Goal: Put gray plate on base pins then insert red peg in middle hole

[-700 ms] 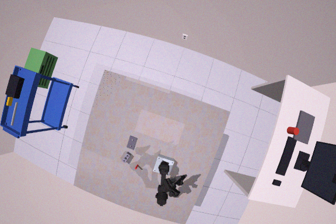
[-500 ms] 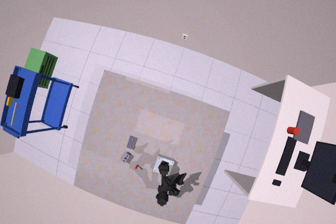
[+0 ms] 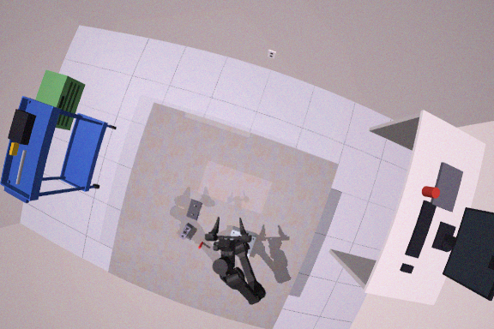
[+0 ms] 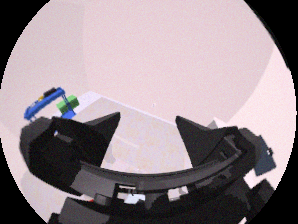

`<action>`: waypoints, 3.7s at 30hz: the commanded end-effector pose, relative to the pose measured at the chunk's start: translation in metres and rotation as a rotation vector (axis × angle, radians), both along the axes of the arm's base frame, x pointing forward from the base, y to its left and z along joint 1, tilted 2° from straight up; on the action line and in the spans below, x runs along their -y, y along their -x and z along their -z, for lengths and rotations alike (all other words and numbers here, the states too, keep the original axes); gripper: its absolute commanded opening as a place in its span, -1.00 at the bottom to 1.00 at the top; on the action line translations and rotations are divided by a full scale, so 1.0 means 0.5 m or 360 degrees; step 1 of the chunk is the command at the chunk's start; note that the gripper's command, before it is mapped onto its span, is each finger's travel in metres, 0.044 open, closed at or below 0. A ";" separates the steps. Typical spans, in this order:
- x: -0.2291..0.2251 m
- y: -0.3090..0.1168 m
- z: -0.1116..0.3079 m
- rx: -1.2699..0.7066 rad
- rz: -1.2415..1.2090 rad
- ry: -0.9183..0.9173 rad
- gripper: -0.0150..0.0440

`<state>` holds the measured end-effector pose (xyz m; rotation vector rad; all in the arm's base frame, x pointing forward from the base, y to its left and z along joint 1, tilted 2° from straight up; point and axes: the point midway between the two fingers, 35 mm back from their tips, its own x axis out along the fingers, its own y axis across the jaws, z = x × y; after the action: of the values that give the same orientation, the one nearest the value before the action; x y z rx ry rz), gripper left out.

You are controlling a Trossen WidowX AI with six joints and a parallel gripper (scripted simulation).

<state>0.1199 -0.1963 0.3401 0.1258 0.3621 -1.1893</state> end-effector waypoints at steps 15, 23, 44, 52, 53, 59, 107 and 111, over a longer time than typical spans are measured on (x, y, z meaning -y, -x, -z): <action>-0.301 -0.430 0.281 -0.1702 -0.2176 -0.0129 1.00; -0.503 -0.465 0.404 -0.2182 -0.2979 -0.0041 1.00; -0.581 -0.463 0.585 -0.2374 -0.3356 0.0056 1.00; -0.580 -0.469 0.616 -0.2374 -0.3355 0.0057 1.00; -0.581 -0.469 0.619 -0.2374 -0.3355 0.0057 1.00; -0.581 -0.471 0.639 -0.2374 -0.3355 0.0057 1.00; -0.584 -0.471 0.730 -0.2374 -0.3356 0.0056 -0.27; -0.584 -0.471 0.730 -0.2374 -0.3356 0.0056 -0.36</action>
<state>0.3556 0.0950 -0.0243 -1.0263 1.2606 1.0495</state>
